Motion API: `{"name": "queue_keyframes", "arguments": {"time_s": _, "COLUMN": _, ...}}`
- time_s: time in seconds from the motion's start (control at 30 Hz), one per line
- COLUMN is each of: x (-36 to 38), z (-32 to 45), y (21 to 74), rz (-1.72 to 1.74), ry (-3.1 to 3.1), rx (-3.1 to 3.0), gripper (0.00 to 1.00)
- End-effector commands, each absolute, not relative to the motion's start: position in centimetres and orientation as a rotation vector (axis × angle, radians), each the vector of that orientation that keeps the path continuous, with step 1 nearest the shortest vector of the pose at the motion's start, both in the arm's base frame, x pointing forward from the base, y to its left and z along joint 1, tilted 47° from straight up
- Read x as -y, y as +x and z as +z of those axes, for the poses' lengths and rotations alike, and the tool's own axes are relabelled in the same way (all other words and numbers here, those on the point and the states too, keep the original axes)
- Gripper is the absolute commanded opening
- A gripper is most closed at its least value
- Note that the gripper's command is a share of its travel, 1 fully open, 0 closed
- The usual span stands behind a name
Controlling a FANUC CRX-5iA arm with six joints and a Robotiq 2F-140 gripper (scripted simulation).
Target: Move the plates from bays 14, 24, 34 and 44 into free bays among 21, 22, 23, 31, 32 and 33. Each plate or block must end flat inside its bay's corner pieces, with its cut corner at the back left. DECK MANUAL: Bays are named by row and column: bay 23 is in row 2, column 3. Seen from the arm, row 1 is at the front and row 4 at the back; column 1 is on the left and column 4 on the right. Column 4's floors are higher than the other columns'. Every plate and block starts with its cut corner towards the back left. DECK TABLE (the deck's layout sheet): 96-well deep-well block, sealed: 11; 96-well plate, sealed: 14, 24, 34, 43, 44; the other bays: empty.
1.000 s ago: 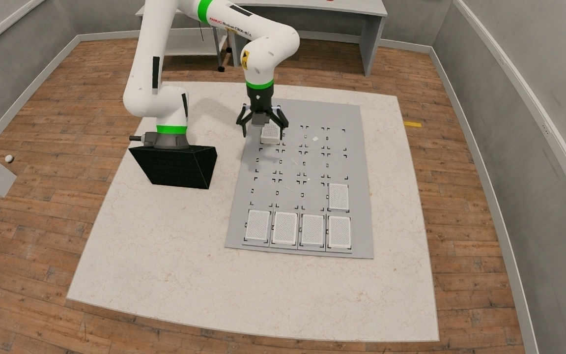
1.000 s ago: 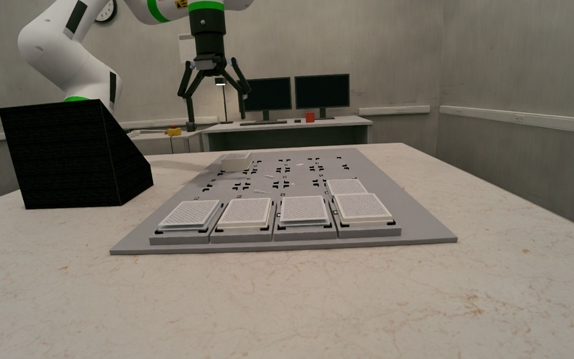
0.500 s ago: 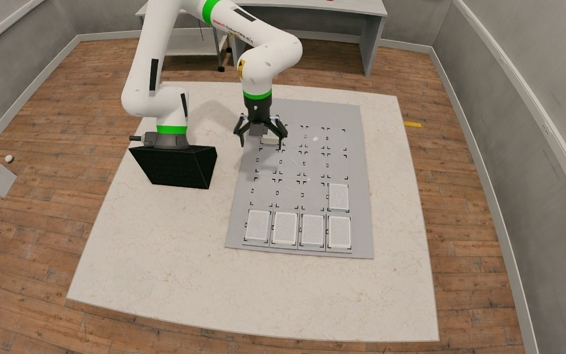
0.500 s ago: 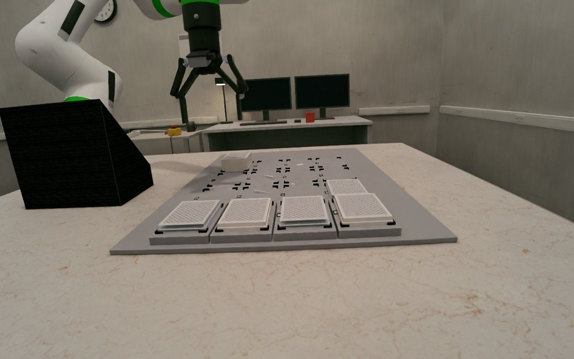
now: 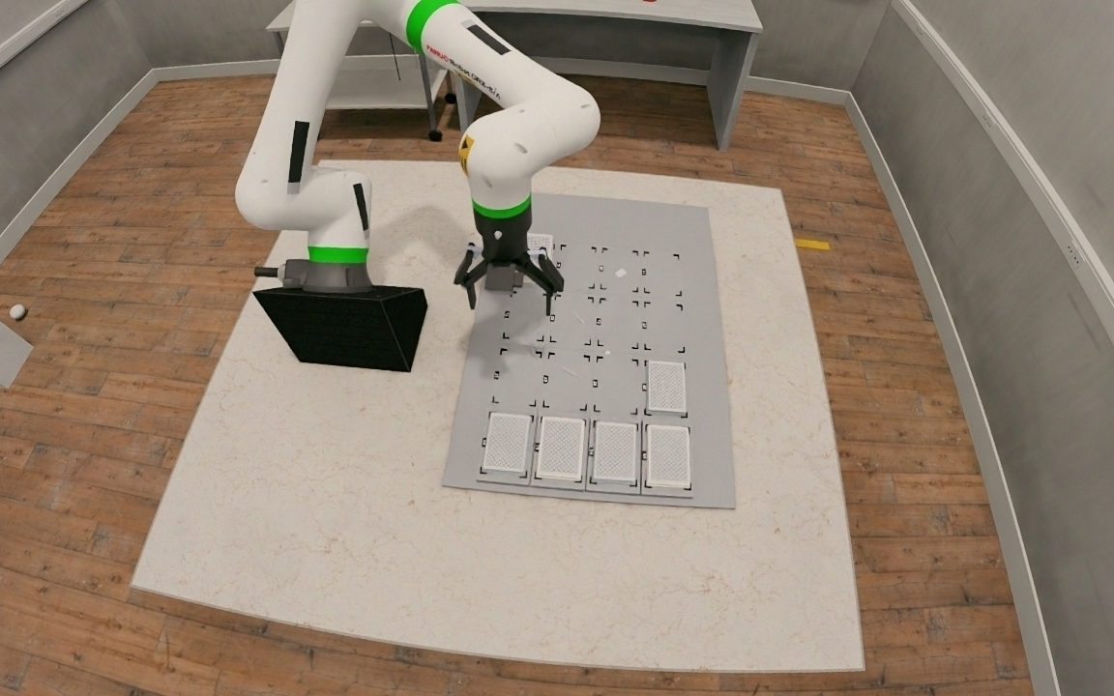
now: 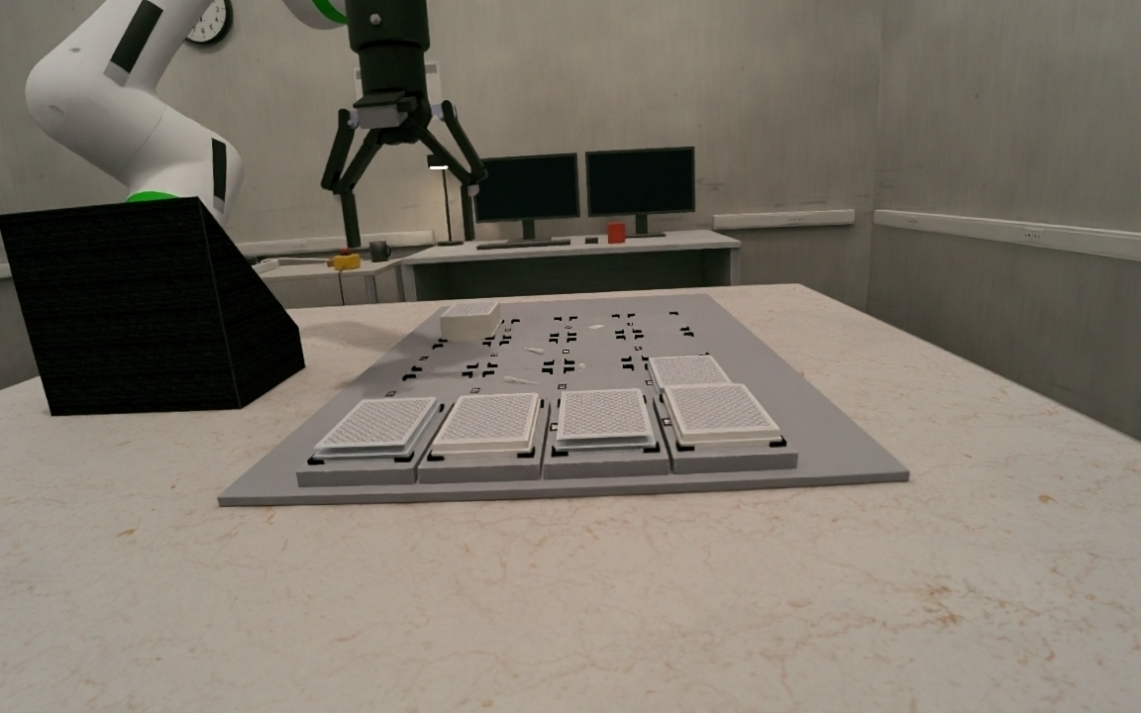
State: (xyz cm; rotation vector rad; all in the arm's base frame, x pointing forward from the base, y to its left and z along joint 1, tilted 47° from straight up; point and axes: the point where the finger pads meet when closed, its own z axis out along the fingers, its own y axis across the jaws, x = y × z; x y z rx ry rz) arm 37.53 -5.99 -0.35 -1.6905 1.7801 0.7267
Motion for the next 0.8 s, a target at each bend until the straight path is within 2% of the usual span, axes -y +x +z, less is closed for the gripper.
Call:
{"name": "queue_keyframes", "arguments": {"time_s": 0.0, "x": 7.2, "z": -1.4, "y": 37.5, "rz": 0.725, "ry": -1.691, "rx": -1.780, "gripper": 1.00}}
{"name": "queue_keyframes", "arguments": {"time_s": 0.77, "x": 13.1, "z": -7.3, "y": 37.2, "rz": 0.725, "ry": -1.691, "rx": -1.781, "gripper": 1.00}}
